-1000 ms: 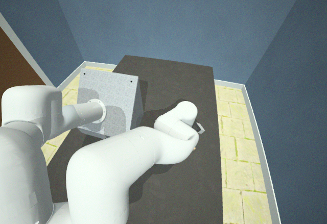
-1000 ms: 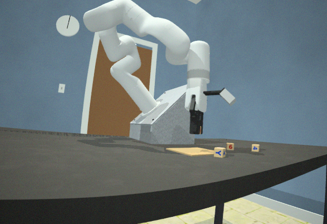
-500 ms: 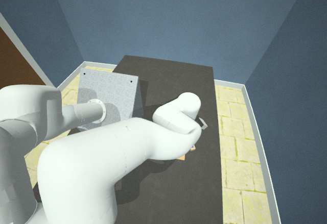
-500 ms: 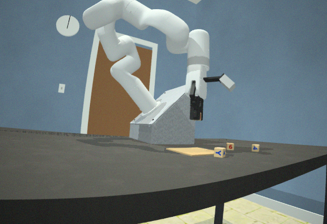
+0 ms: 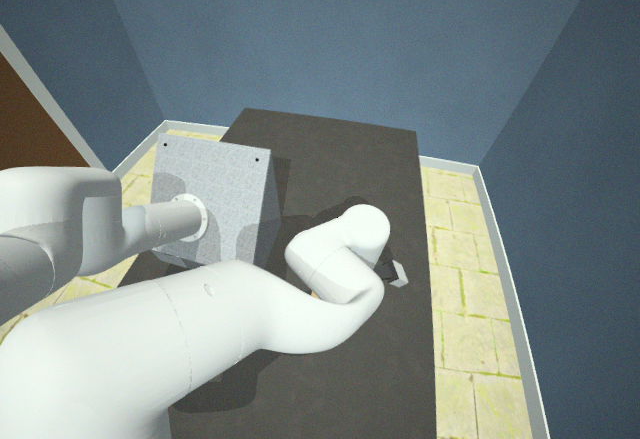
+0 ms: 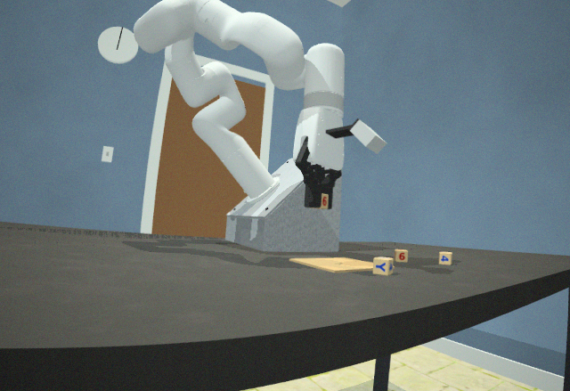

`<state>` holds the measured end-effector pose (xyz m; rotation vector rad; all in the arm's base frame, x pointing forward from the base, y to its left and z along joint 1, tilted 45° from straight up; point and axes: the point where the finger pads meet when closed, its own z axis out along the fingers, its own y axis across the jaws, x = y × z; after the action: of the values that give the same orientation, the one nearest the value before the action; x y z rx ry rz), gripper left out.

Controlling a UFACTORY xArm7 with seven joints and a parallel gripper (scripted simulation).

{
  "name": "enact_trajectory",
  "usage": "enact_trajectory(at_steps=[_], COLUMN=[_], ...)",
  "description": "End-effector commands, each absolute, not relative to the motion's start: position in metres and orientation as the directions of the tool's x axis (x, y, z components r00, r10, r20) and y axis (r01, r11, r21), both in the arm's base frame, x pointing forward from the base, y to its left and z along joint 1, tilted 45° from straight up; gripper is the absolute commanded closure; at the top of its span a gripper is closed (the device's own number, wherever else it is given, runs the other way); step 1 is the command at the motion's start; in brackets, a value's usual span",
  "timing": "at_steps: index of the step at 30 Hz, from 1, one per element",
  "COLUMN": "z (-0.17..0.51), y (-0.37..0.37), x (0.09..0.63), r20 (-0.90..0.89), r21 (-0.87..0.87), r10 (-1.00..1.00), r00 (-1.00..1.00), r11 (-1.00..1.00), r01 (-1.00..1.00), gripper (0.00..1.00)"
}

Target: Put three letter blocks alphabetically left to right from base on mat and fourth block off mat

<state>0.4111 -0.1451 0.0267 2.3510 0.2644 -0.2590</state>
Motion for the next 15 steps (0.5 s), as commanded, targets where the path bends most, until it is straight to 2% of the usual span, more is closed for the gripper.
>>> enact_trajectory(at_steps=[1, 10, 15], z=[0.046, 0.069, 0.070], y=[-0.161, -0.184, -0.186], x=[0.406, 0.394, 0.393], r20=[-0.161, -0.025, -0.017], r21=[0.691, 0.707, 0.707], r10=[0.024, -0.115, -0.124], r00=[0.987, 0.993, 0.992], r11=[-0.711, -0.704, -0.703], r01=[0.130, -0.064, -0.076], gripper=[0.79, 0.79, 0.79])
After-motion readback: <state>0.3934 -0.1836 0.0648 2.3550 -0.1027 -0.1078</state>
